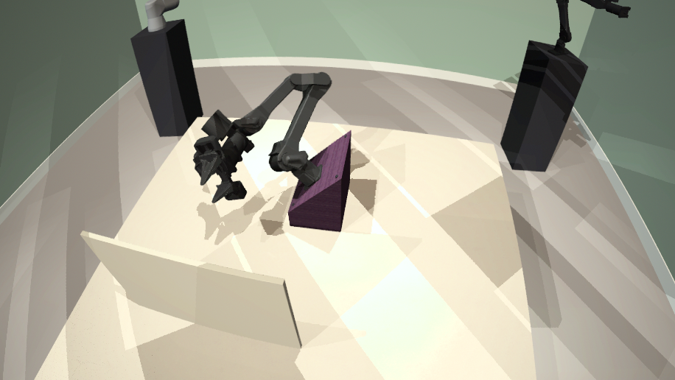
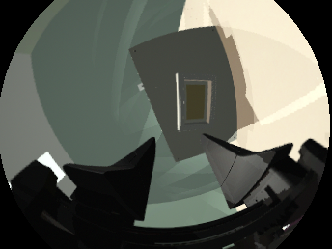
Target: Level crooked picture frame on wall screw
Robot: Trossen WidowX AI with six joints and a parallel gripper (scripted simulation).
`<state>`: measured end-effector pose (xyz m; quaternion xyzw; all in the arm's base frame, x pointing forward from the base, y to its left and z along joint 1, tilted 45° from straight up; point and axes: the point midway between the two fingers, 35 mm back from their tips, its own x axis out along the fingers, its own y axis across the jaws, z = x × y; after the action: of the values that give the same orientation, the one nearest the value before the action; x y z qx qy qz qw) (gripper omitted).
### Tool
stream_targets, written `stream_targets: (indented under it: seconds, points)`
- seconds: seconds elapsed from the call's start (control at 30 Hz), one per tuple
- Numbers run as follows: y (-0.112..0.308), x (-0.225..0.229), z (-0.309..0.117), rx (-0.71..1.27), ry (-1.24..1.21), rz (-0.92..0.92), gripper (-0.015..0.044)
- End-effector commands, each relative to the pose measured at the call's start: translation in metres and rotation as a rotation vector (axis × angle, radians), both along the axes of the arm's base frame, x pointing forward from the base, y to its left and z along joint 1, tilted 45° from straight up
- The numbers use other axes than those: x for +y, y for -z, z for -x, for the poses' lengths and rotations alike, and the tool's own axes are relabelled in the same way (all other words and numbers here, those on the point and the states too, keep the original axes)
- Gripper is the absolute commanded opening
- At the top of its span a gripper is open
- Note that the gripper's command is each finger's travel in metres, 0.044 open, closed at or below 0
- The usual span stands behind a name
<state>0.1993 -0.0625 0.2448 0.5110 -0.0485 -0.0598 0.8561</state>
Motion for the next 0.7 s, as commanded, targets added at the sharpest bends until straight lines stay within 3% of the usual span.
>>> stream_targets:
  seconds: [0.0,0.67]
  points:
    - [0.0006,0.0006,0.0,0.002,-0.004,0.003,0.026]
    - [0.0001,-0.0056,-0.0077,0.0,0.0,0.001,0.026]
